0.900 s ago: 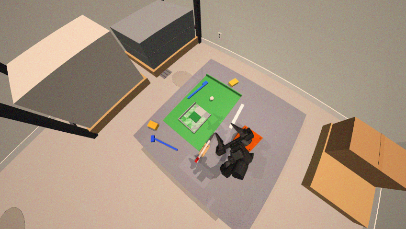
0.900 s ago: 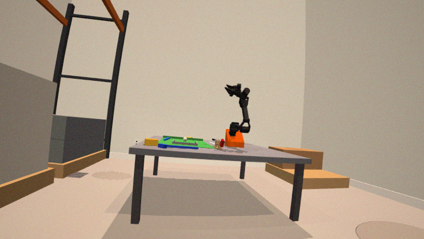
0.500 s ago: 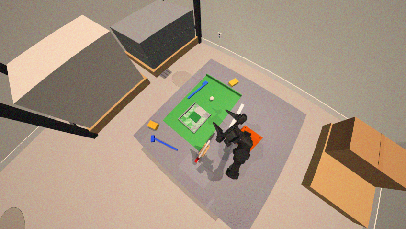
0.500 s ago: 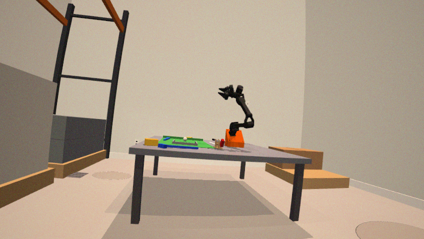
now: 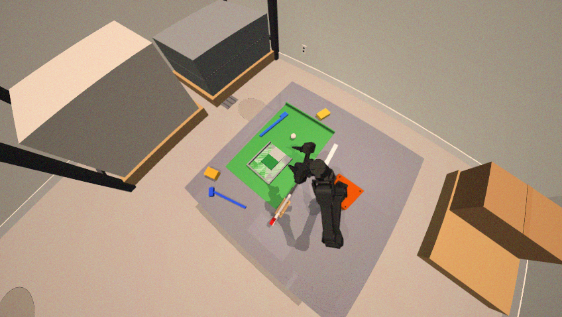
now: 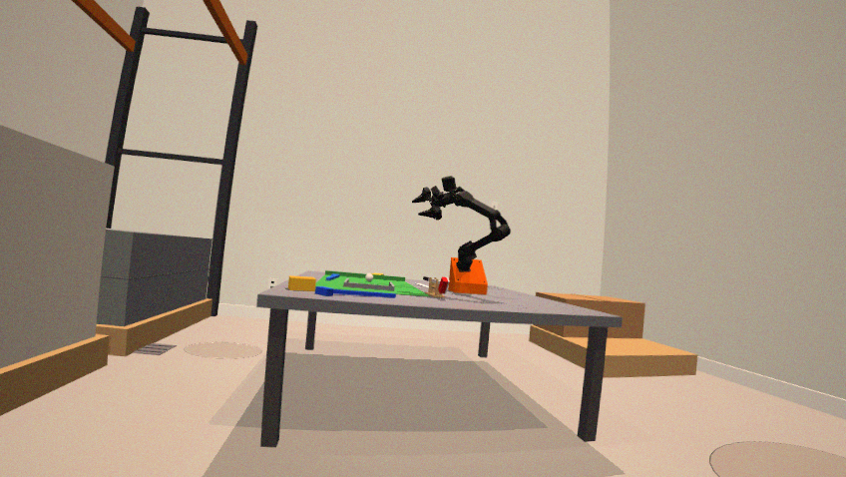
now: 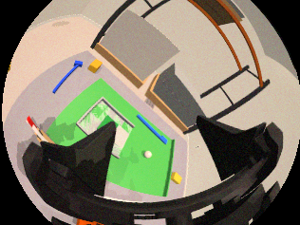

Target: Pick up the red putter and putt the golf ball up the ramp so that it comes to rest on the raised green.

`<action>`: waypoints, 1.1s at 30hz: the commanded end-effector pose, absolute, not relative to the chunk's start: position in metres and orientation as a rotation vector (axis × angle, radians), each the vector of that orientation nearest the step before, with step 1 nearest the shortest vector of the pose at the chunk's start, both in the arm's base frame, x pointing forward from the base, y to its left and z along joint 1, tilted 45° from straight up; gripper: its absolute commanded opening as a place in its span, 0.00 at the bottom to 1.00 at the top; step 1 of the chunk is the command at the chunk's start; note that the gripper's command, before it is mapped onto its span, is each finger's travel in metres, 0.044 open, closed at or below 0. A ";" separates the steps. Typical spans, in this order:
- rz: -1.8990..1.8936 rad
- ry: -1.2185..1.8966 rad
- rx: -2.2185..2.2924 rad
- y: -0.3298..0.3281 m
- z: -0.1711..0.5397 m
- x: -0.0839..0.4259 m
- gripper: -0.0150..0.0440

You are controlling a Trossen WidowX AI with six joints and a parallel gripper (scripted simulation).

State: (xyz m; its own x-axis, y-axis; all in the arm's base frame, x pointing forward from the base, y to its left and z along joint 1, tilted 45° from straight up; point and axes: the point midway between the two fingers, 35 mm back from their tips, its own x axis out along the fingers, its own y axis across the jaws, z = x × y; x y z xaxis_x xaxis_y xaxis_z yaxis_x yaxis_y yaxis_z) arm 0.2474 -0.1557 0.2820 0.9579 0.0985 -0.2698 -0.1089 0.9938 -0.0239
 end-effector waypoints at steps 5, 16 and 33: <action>0.580 0.408 -0.213 -0.071 0.205 0.282 1.00; 1.139 0.413 -0.390 0.029 0.145 0.269 1.00; 1.407 0.367 -0.451 0.071 0.124 0.245 1.00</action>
State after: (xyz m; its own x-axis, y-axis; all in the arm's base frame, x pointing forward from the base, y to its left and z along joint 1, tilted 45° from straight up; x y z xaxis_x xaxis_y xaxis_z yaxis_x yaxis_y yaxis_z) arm 0.2474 0.0684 0.1260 0.1531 0.8525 -0.4998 -0.9882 0.1274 -0.0854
